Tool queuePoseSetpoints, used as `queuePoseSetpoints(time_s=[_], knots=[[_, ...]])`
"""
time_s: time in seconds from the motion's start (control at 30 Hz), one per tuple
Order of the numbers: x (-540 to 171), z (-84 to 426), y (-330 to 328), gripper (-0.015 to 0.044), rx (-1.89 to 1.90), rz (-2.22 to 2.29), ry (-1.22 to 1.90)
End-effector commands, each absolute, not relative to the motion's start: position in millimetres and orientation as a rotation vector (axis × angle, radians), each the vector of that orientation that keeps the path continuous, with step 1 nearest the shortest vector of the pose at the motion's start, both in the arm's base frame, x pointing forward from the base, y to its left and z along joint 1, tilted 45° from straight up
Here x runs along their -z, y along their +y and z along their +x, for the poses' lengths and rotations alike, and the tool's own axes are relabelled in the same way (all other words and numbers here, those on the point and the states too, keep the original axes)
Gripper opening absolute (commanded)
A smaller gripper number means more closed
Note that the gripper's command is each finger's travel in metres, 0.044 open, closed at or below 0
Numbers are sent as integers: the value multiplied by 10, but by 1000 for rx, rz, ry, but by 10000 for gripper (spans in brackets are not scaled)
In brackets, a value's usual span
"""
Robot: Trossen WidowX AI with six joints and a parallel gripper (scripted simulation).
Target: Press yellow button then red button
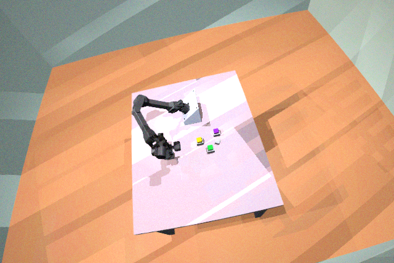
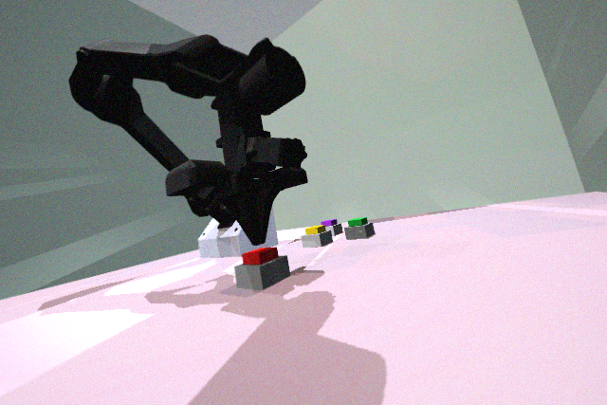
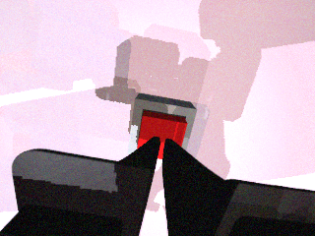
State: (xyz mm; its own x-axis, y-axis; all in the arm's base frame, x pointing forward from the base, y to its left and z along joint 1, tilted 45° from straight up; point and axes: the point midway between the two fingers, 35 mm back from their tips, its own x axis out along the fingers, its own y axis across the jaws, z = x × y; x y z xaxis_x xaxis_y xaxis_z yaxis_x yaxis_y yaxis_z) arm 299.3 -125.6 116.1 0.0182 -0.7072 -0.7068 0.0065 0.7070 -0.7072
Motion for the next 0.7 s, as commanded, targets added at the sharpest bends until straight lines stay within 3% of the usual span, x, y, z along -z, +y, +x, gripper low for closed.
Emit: queuePoseSetpoints(time_s=[0.0,0.67], knots=[[-1119,2990,-1295,20,609,-619,1466],[-1058,2987,-1359,20,609,-620,1465]])
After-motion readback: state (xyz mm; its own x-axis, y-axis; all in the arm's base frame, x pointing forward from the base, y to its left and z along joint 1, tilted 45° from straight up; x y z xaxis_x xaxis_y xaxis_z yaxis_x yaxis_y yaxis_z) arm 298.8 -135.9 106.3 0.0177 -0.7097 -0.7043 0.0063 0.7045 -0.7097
